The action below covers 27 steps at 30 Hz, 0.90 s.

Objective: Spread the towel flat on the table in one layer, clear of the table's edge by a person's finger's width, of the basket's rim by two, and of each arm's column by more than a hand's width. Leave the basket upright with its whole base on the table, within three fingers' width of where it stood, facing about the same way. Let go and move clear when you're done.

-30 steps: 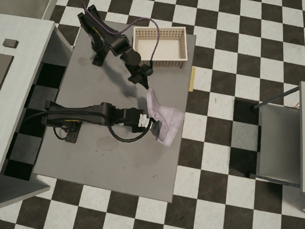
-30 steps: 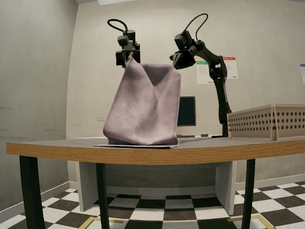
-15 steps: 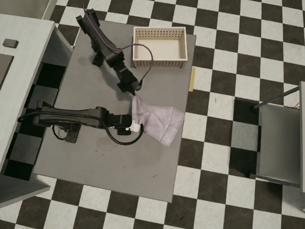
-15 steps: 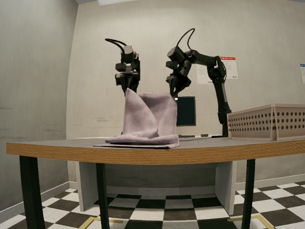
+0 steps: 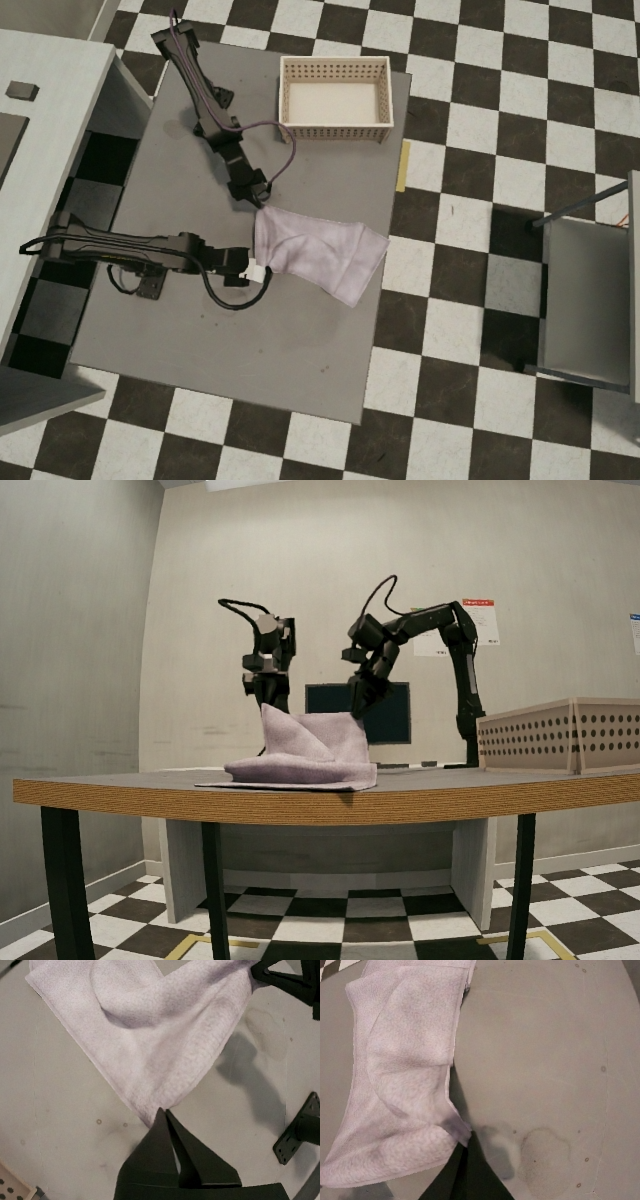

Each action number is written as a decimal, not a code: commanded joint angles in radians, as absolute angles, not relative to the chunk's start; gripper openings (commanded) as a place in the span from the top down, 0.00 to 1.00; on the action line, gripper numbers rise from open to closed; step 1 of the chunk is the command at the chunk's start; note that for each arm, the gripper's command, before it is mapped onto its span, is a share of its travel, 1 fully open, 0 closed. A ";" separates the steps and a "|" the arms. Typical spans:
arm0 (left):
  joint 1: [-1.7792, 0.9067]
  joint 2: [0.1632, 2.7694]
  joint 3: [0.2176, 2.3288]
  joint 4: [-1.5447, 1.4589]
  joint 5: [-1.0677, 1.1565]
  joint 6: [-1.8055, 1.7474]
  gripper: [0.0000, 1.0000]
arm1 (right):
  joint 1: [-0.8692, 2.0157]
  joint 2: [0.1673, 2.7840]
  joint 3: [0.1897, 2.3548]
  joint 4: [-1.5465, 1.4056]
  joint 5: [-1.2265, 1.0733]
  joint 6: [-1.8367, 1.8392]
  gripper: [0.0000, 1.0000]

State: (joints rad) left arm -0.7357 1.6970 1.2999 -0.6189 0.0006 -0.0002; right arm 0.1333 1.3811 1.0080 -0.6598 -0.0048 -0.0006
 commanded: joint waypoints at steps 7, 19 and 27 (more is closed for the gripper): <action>-0.816 1.643 1.131 -0.433 -0.003 -0.006 1.00 | 0.101 1.245 0.777 -0.485 0.007 -0.008 1.00; -0.899 1.687 0.988 -0.277 -0.004 -0.007 1.00 | 0.075 1.127 0.554 -0.373 0.007 -0.009 1.00; -0.965 1.717 0.897 -0.156 -0.001 -0.006 1.00 | 0.052 1.042 0.390 -0.294 0.006 -0.010 1.00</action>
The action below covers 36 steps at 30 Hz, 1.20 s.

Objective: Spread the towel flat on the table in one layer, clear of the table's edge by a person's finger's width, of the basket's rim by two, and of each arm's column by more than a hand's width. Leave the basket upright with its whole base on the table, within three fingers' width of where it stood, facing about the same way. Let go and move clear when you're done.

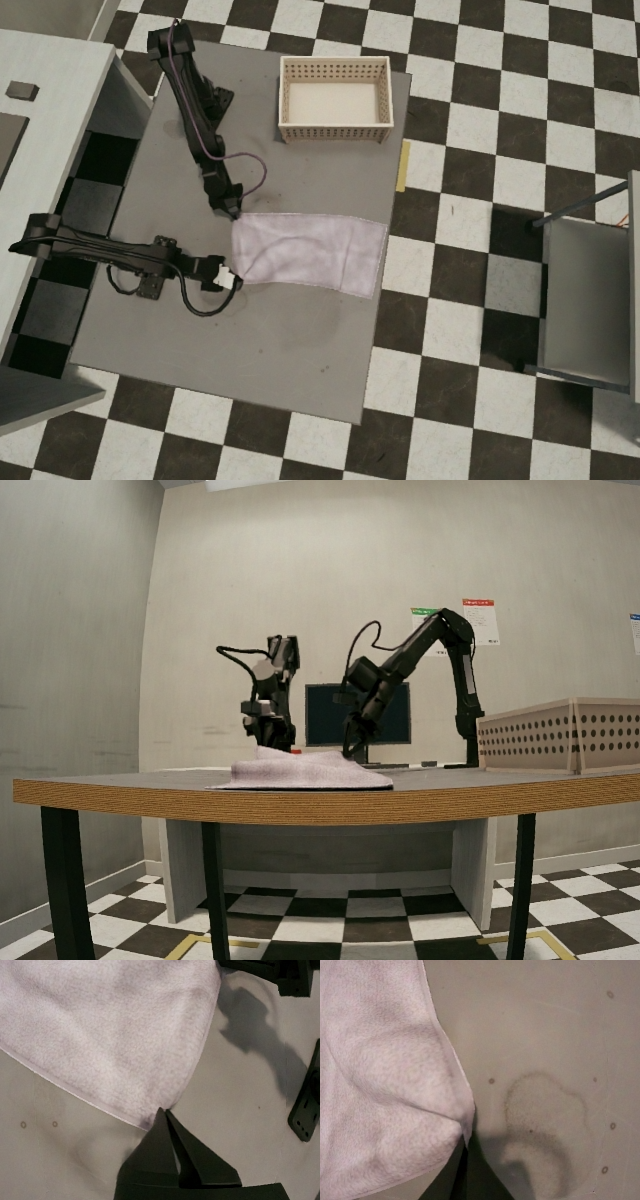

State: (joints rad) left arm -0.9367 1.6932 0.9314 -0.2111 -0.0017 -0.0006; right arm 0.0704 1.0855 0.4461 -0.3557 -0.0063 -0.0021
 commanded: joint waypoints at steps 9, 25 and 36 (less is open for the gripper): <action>-0.998 1.746 0.863 -0.092 -0.002 -0.007 1.00 | 0.037 0.997 0.312 -0.258 0.005 -0.010 1.00; -1.017 1.756 0.858 -0.049 -0.002 -0.003 1.00 | 0.033 0.979 0.266 -0.237 -0.004 -0.006 1.00; -1.014 1.750 0.863 -0.060 -0.001 -0.001 1.00 | 0.048 0.950 0.292 -0.265 0.007 0.005 1.00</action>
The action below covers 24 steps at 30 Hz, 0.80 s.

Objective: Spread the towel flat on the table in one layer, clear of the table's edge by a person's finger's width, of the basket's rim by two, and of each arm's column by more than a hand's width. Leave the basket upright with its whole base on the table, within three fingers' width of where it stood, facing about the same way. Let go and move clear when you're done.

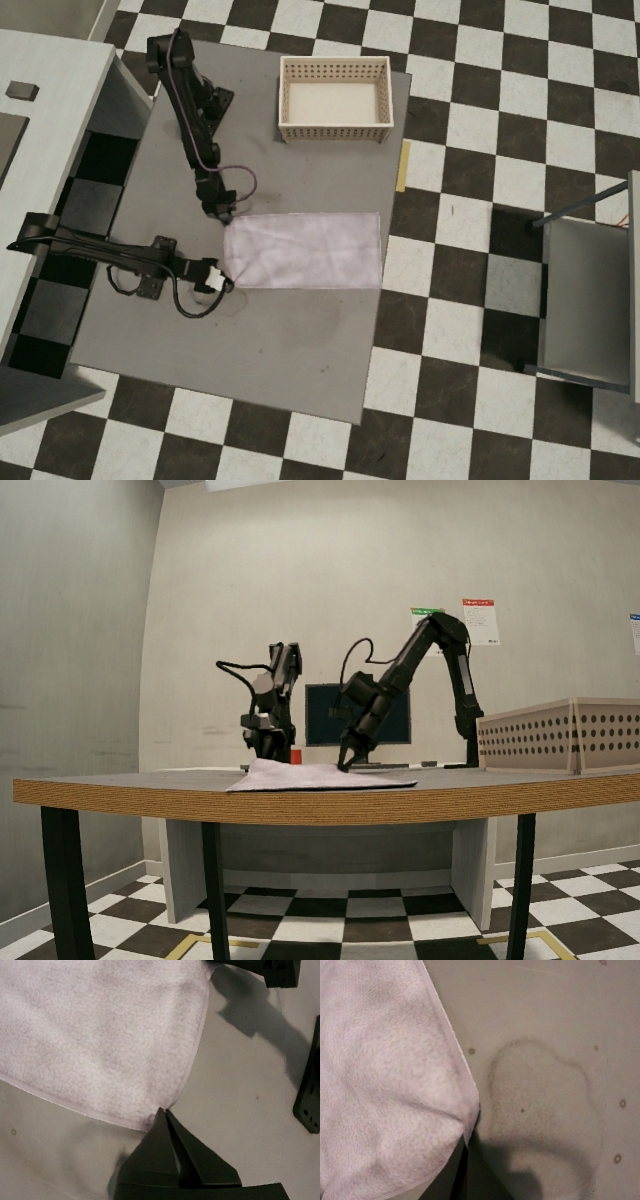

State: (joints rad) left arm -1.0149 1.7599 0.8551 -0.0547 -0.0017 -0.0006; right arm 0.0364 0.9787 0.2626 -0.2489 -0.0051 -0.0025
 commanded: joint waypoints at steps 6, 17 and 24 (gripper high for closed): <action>-1.013 1.703 0.903 -0.117 0.002 -0.001 1.00 | 0.045 0.923 0.327 -0.326 0.007 0.004 1.00; -1.082 1.719 0.918 -0.134 -0.041 -0.055 1.00 | -0.017 0.853 0.277 -0.391 -0.034 -0.044 1.00; -1.171 1.756 0.940 -0.140 -0.091 -0.125 1.00 | -0.101 0.766 0.249 -0.455 -0.079 -0.112 1.00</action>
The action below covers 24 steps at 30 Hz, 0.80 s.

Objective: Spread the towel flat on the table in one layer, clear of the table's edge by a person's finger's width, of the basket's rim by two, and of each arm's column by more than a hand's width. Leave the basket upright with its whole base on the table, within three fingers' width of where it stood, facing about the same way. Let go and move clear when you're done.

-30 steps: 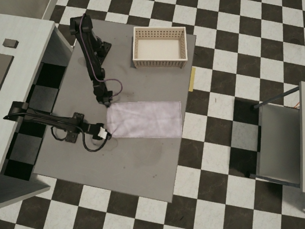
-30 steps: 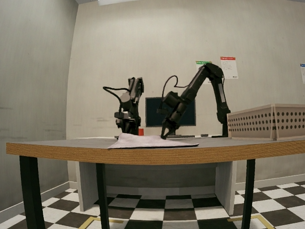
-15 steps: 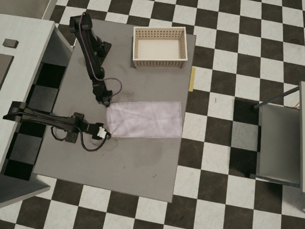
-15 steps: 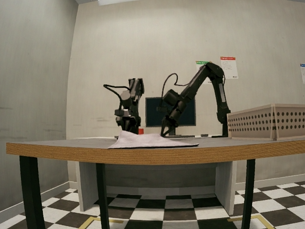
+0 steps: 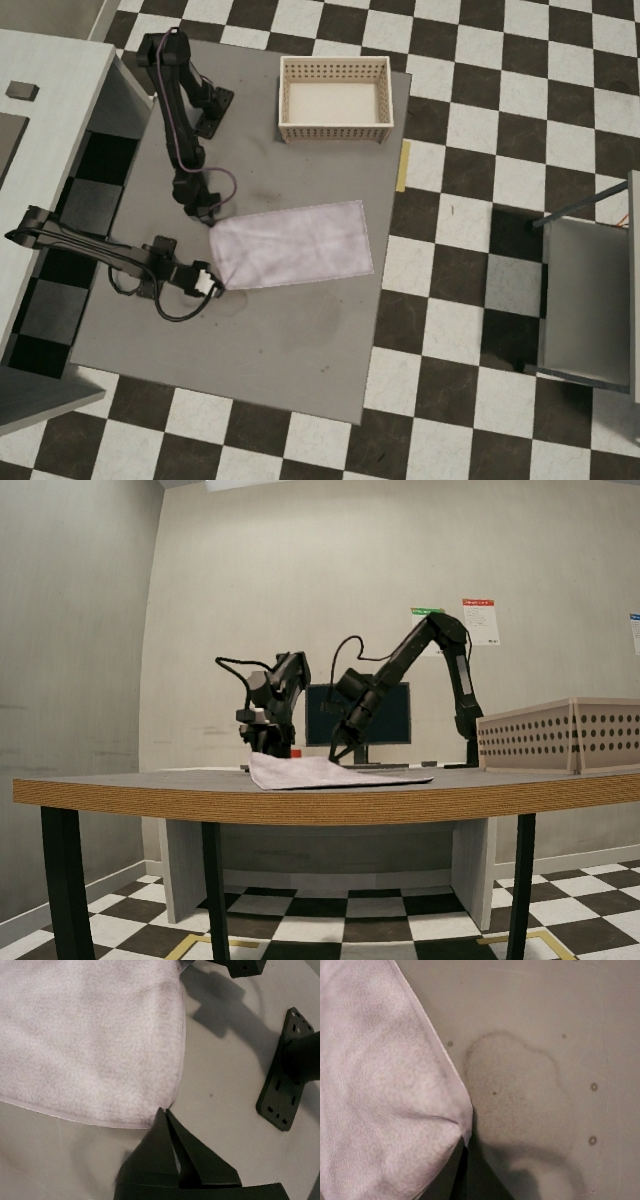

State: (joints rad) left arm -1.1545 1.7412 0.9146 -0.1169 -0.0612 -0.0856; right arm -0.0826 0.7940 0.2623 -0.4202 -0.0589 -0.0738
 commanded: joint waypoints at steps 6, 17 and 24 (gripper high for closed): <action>-1.189 1.771 0.933 -0.142 -0.104 -0.142 1.00 | -0.146 0.718 0.242 -0.499 -0.108 -0.151 1.00; -1.182 1.796 0.893 -0.072 -0.104 -0.142 1.00 | -0.150 0.757 0.203 -0.431 -0.105 -0.156 1.00; -1.182 1.739 0.948 -0.134 -0.103 -0.141 0.67 | -0.146 0.721 0.276 -0.487 -0.103 -0.152 0.67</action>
